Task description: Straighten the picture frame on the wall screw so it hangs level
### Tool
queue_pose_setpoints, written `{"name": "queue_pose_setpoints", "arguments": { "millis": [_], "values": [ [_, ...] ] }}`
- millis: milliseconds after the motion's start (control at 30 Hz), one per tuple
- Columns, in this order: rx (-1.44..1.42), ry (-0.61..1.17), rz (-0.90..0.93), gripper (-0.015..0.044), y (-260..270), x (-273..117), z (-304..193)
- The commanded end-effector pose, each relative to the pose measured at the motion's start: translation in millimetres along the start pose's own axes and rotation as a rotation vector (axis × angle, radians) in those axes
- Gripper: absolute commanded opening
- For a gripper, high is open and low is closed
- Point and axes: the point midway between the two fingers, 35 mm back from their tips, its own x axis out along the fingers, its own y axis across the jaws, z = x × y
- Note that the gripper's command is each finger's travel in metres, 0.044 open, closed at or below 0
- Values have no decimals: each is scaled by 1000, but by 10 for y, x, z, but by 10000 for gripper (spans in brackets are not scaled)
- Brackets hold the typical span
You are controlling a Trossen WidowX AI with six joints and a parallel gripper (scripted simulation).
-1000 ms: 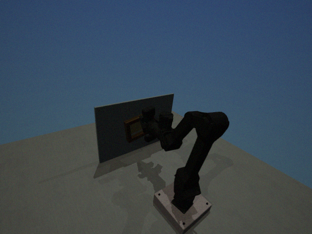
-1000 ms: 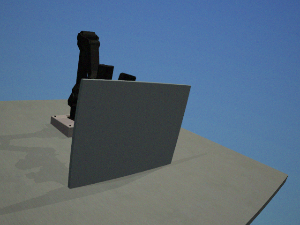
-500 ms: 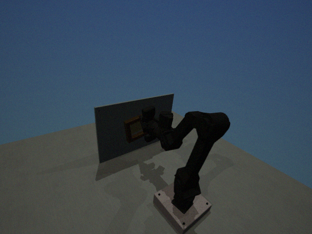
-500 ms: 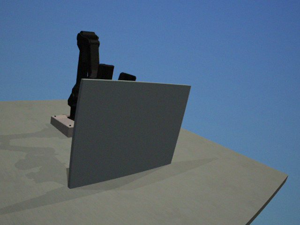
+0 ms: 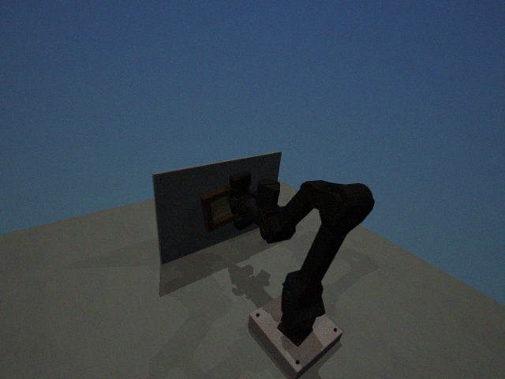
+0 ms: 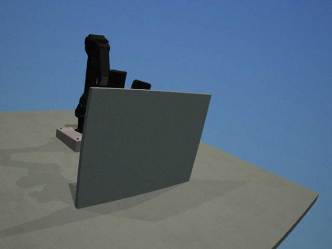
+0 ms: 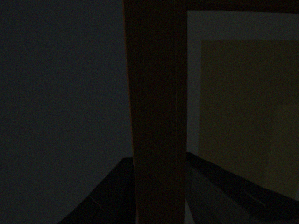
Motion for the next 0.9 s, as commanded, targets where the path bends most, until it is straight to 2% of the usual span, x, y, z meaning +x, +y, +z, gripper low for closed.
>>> {"name": "queue_pose_setpoints", "arguments": {
  "millis": [0,867],
  "values": [
    [2,1,18,0,73,4,-1],
    [2,1,18,0,130,3,-1]
  ]
}}
